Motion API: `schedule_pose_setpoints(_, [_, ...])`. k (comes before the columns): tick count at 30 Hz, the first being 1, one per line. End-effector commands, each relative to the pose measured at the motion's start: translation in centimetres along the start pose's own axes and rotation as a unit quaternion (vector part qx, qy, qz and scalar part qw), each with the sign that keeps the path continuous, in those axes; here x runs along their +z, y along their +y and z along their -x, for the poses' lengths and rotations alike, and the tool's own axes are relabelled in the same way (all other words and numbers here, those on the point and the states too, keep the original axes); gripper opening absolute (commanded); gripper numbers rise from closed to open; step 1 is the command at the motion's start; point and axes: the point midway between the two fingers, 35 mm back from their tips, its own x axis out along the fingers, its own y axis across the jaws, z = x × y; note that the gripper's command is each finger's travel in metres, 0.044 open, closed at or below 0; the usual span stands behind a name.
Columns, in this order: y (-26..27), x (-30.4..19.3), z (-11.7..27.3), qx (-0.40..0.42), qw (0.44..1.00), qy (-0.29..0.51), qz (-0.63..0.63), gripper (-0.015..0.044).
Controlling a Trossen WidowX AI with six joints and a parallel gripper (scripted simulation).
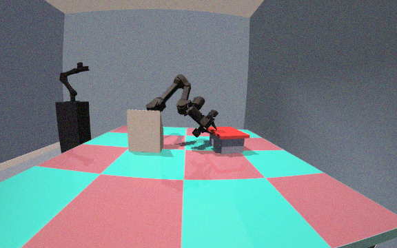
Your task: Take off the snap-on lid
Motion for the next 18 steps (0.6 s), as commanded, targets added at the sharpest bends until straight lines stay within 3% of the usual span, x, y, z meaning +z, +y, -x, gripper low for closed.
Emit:
schedule_pose_setpoints(1, [-0.02,0.17,-0.2,0.0,1.0,-0.002,-0.003,0.013])
schedule_pose_setpoints(7, [-0.02,0.17,-0.2,0.0,1.0,-0.002,-0.003,0.009])
schedule_pose_setpoints(11, [-0.02,0.17,-0.2,0.0,1.0,-0.002,-0.003,0.0])
schedule_pose_setpoints(18, [0.0,0.02,-0.02,-0.001,1.0,0.0,-0.001,0.0])
